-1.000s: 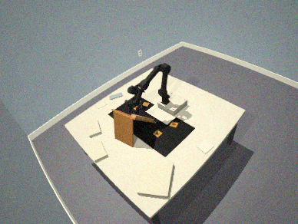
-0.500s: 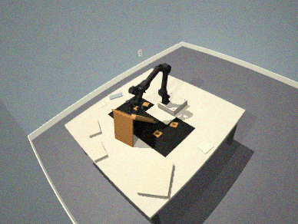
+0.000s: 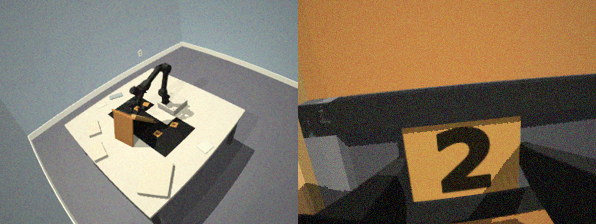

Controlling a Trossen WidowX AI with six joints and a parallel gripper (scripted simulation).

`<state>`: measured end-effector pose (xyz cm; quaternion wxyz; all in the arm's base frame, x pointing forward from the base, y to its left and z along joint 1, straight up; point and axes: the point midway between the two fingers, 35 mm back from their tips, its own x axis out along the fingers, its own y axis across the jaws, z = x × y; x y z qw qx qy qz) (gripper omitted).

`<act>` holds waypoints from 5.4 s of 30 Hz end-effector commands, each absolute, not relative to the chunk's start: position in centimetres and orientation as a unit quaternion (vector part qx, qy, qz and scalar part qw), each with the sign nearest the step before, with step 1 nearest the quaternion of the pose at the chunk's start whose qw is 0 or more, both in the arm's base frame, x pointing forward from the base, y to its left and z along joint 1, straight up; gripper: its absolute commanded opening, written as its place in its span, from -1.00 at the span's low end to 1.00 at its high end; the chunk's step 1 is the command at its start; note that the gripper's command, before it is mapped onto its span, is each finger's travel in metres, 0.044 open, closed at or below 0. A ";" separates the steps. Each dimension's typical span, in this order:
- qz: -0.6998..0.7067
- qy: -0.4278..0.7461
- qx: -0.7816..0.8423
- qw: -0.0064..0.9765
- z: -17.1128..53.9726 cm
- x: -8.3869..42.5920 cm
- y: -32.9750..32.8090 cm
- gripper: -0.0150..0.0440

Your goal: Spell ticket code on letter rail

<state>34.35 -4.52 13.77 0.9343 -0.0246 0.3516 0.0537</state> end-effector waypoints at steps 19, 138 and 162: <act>0.053 0.350 -0.024 0.935 13.8 34.2 -3.2 -0.49; 0.053 0.351 -0.024 0.935 16.3 30.8 -3.2 0.51; 0.050 0.354 -0.022 0.934 16.2 30.7 -3.2 -0.49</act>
